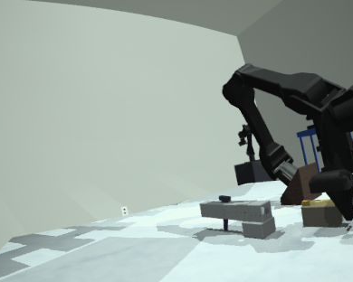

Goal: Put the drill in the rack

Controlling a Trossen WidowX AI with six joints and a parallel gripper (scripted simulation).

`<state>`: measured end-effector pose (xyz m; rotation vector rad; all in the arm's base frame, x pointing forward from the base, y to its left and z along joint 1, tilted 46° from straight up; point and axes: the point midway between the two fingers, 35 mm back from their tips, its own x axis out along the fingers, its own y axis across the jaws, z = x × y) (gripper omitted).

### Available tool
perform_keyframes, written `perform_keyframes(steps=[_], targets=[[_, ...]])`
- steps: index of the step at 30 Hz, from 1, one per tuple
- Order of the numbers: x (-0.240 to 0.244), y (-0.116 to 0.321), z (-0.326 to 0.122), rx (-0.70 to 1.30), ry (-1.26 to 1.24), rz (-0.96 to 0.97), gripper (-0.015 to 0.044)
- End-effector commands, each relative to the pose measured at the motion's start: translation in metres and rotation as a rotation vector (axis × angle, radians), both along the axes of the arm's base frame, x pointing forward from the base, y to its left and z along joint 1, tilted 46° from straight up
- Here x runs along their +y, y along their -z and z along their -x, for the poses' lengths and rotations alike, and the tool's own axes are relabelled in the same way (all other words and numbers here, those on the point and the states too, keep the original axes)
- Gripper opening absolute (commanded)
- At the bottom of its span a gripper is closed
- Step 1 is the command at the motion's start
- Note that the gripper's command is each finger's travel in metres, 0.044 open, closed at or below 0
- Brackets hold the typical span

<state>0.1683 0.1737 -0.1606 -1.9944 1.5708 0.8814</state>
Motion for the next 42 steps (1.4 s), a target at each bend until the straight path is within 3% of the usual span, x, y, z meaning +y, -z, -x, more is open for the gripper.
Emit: perform_keyframes(steps=[1, 15, 32, 42], targets=[[-0.008, 0.000, -0.002, 0.004, 0.005, 0.018, 0.0000], [-0.008, 0.000, -0.002, 0.004, 0.005, 0.018, 0.0000], [0.000, 0.000, 0.000, 0.000, 0.000, 0.000, 0.0440], [0.027, -0.030, 0.008, 0.005, 0.005, 0.016, 0.0440]])
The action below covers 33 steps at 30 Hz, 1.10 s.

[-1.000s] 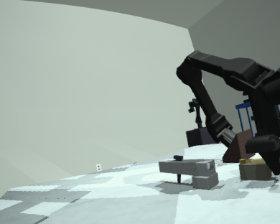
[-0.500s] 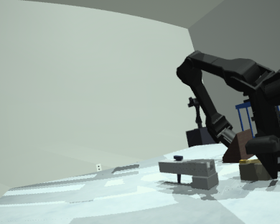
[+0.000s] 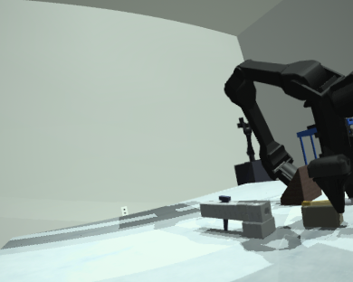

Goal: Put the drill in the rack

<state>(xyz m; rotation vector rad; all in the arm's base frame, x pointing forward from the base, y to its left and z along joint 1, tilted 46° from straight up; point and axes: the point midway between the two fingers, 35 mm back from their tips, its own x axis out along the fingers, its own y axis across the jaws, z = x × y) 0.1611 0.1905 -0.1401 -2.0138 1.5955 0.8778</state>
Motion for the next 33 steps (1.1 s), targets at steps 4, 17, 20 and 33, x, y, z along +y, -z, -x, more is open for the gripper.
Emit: perform_keyframes(steps=[4, 17, 20, 33], targets=[[0.022, -0.020, 0.003, -0.006, 0.007, -0.012, 0.0440], [0.068, -0.048, -0.006, -0.076, -0.065, -0.209, 0.0440], [0.098, -0.070, -0.014, -0.144, -0.121, -0.382, 0.0440], [0.193, -0.229, -0.026, -0.489, -0.339, -1.100, 0.0440]])
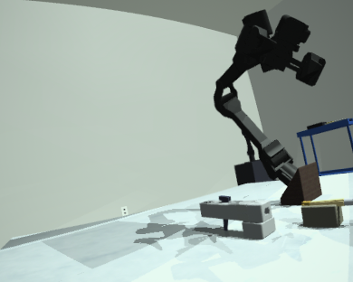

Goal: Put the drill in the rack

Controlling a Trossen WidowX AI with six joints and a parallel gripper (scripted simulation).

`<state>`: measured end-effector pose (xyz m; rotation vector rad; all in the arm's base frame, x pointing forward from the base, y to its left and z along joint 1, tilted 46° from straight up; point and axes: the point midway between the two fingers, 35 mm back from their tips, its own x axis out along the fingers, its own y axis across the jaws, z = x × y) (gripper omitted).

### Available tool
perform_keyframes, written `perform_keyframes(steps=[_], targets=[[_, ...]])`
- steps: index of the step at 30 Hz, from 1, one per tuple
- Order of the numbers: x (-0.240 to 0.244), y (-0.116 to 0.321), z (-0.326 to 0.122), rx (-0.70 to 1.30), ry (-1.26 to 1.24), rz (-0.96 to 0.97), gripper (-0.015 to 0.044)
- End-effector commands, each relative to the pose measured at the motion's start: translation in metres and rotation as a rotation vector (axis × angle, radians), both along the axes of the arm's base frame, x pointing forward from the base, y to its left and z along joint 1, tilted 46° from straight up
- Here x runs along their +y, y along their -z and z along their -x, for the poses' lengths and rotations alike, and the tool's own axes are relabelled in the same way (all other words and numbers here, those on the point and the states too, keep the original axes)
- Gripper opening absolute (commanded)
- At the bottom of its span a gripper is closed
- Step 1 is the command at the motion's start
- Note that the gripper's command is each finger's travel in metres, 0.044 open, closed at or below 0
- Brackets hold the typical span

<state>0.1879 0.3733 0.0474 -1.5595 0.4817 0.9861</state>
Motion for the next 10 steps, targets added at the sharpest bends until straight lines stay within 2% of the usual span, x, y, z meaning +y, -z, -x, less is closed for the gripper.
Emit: perform_keyframes(steps=[1, 10], targets=[[0.013, -0.057, 0.002, -0.105, -0.047, -0.203, 0.0440], [0.006, -0.205, 0.019, -0.349, -0.108, -0.699, 0.0440]])
